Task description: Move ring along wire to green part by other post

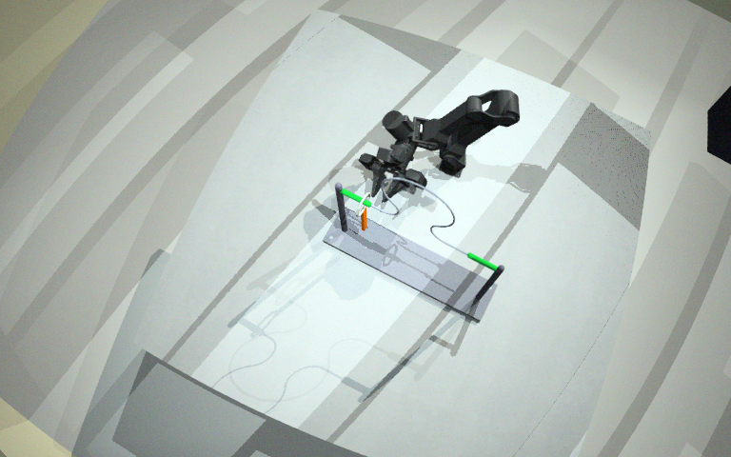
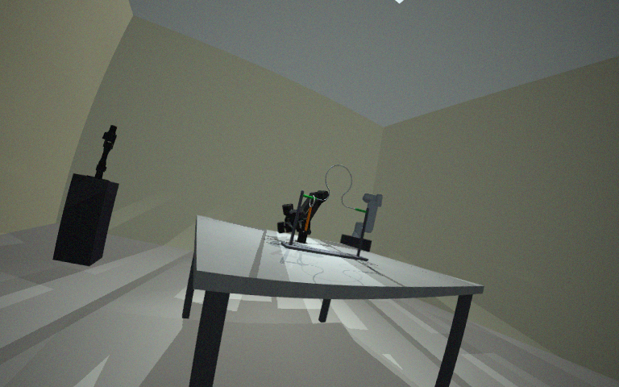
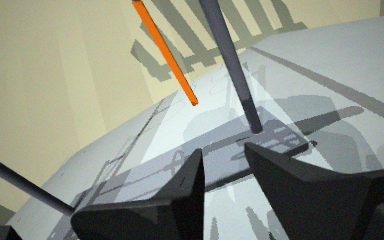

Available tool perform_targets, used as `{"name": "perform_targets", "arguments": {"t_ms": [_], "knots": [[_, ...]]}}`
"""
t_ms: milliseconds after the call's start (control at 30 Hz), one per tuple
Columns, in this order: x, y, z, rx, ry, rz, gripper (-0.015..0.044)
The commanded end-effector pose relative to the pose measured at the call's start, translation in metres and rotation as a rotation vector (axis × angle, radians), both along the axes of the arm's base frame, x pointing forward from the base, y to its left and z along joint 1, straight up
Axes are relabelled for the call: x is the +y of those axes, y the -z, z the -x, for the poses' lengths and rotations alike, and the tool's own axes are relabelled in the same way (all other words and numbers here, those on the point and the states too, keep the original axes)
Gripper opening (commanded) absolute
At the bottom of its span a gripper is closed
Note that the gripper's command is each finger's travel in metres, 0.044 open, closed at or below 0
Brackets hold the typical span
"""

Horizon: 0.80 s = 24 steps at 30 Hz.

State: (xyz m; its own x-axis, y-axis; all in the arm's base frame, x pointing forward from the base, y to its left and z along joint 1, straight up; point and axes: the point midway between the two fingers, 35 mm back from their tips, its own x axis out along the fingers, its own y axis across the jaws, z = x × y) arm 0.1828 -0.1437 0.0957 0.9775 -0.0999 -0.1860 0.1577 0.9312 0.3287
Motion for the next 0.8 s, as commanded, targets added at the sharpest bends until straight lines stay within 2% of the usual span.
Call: {"name": "perform_targets", "arguments": {"t_ms": [0, 133, 567, 767], "knots": [[0.01, 0.006, 0.004, -0.015, -0.017, -0.034, 0.016], [0.009, 0.004, 0.002, -0.01, -0.019, -0.015, 0.016], [0.006, -0.035, -0.043, 0.018, -0.048, 0.331, 0.016], [0.006, -0.037, -0.046, 0.016, -0.048, 0.348, 0.016]]}}
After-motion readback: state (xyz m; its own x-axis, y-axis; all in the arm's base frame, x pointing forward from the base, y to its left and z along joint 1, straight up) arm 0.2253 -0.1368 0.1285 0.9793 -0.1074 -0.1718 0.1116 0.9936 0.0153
